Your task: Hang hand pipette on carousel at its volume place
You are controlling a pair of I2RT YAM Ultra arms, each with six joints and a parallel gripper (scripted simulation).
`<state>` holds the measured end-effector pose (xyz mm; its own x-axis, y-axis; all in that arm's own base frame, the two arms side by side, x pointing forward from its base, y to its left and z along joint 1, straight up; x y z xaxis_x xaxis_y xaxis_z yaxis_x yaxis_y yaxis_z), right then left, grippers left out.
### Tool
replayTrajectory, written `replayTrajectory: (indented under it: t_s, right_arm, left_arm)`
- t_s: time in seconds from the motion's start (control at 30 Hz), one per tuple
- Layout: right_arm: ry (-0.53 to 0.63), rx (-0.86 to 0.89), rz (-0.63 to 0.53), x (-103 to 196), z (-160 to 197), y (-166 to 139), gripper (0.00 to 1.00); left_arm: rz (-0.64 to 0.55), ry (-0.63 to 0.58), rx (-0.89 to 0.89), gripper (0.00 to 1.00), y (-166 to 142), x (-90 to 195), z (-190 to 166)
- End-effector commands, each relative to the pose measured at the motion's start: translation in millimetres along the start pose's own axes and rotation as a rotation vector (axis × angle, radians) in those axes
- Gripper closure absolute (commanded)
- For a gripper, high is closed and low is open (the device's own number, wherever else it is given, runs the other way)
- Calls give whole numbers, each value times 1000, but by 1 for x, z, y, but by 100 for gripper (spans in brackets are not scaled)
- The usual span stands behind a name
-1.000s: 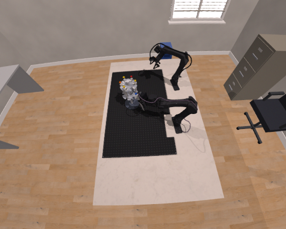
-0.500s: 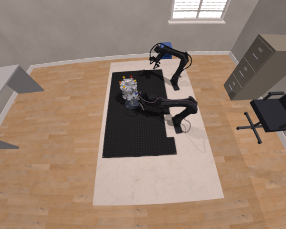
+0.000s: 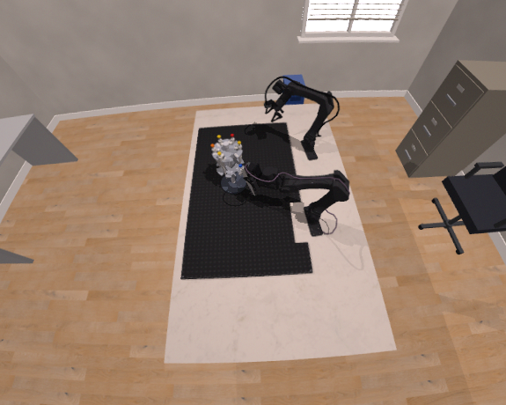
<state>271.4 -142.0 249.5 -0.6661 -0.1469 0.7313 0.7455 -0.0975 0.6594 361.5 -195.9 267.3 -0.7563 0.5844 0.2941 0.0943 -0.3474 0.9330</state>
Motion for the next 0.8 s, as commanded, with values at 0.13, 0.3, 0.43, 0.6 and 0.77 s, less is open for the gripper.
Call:
replayTrajectory:
  t_s: [0.13,0.3,0.43,0.6,0.77]
  right_arm:
    - [-8,25,-45,6,-2,10,0]
    - [-8,25,-45,6,-2,10,0]
    - [-8,25,-45,6,-2,10,0]
    - [-8,25,-45,6,-2,10,0]
    - [-8,25,-45,6,-2,10,0]
  left_arm:
    - [-86,4,-20,88,32,4,2]
    - [-207,24,-1,88,20,-6,-2]
    - [-278,45,0,88,25,-6,0]
    - [-321,65,-9,88,52,-4,8]
    - [-320,69,-10,88,52,-3,10]
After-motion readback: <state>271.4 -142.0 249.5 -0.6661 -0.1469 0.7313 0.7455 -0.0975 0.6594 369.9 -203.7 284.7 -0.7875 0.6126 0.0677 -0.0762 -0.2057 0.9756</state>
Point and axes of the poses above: on each arm, the point where the finger pads meet when closed, its own x axis back along the fingers, its own z axis across the jaws, y = z × x, the point moved 1 cm from there along x, back along the fingers, and after that the axes turned 13 degrees about -x, right-handed, at the moved point
